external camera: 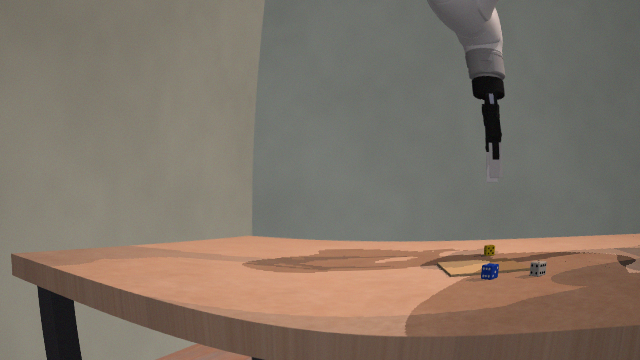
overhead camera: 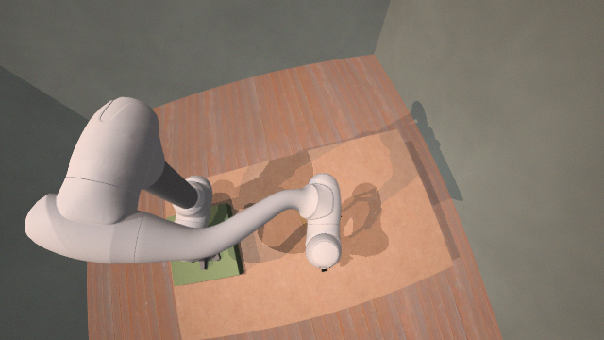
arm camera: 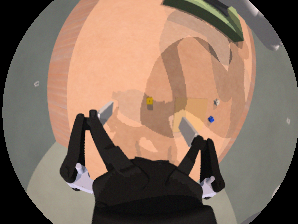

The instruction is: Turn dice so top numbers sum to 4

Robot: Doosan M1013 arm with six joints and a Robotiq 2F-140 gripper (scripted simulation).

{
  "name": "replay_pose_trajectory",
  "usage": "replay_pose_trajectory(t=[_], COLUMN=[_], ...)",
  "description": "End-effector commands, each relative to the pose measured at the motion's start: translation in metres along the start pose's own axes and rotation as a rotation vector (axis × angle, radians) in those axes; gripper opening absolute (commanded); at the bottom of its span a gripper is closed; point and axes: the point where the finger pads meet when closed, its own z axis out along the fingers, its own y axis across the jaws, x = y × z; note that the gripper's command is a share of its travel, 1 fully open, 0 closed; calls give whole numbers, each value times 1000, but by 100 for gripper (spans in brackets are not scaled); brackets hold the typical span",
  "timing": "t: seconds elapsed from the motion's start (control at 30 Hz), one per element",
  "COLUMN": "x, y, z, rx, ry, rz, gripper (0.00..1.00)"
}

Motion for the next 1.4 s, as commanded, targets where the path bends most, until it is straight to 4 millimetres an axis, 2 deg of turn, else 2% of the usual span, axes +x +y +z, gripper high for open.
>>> replay_pose_trajectory(t=[0.0,0.27,0.6,0.73,1.37], x=[0,0,0,0,0], y=[0,0,0,0,0], z=[0,11,77,92,95], rx=[0,0,0,0,0], ry=[0,0,0,0,0], rz=[0,0,0,0,0], gripper=[100,100,100,100,100])
